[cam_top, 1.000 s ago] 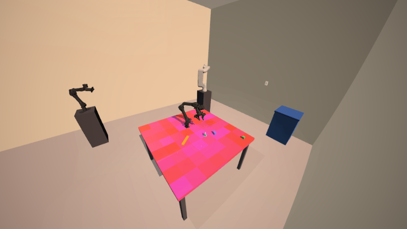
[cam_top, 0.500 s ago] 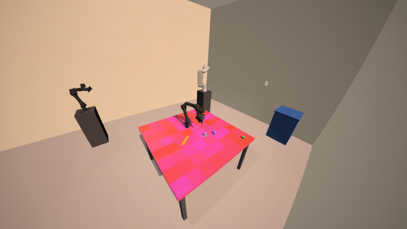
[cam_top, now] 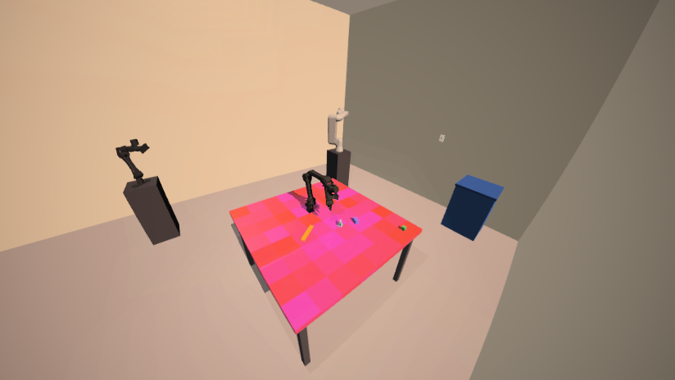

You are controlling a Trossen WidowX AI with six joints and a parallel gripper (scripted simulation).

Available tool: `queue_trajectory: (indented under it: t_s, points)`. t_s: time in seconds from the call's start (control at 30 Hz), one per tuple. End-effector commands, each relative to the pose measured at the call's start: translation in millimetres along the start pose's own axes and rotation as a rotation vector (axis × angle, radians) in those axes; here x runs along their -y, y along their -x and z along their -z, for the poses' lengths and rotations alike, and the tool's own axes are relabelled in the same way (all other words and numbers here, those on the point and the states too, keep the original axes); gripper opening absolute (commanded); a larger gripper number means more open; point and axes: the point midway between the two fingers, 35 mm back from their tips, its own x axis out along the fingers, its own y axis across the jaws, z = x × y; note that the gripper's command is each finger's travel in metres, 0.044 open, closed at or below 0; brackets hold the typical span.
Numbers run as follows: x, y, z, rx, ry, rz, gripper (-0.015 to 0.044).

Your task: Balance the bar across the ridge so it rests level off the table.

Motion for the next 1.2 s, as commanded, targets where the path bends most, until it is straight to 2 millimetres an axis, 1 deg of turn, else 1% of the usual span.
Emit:
queue_trajectory:
  t_s: [0.0, 0.3, 0.6, 0.93, 1.17]
  points:
    - [11.0, -5.0, 6.7, -0.019, -0.115, -0.008, 0.0315]
    - [40.4, -20.4, 30.8, -0.077, -0.434, -0.021, 0.0315]
    - [66.6, -35.4, 60.7, -0.130, -0.758, -0.027, 0.0315]
    - [87.9, -54.2, 104.6, -0.209, -1.074, -0.025, 0.0315]
    - [103.1, -64.7, 135.3, -0.249, -1.337, -0.019, 0.0315]
